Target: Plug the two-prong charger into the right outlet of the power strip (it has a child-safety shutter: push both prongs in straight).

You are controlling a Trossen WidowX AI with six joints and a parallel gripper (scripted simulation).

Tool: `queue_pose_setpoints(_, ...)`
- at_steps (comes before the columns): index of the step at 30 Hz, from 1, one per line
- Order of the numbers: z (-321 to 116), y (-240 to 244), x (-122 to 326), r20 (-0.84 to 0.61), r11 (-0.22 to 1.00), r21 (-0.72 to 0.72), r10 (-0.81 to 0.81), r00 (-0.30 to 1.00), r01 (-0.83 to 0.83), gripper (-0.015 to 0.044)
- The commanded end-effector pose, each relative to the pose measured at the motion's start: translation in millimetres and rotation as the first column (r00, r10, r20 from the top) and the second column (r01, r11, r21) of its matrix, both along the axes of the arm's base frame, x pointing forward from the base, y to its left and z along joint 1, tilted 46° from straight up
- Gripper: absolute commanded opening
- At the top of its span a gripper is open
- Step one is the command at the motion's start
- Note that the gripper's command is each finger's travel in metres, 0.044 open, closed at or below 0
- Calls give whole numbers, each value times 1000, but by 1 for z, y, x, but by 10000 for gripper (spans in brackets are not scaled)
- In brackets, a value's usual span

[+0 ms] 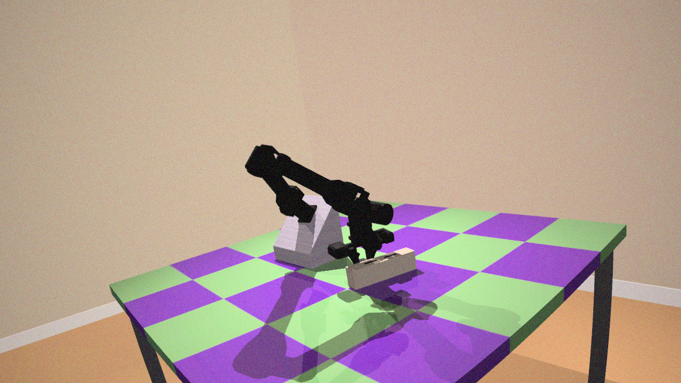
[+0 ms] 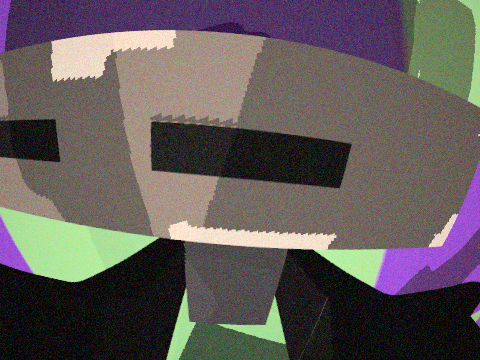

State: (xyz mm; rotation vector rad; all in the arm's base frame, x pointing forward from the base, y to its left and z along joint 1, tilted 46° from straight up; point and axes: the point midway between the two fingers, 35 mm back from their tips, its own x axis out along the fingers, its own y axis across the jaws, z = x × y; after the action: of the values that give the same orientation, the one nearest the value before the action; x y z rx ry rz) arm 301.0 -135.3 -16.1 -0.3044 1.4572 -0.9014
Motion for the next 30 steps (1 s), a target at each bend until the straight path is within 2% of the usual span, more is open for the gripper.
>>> queue_pose_setpoints(1, 0, 0, 1, 2, 1000, -1, 0, 1000, 0, 236)
queue_pose_setpoints(9, 0, 0, 1, 3, 1000, -1, 0, 1000, 0, 440)
queue_pose_setpoints(30, -1, 2, -5, 15, 1000, -9, 1, 1000, -1, 440)
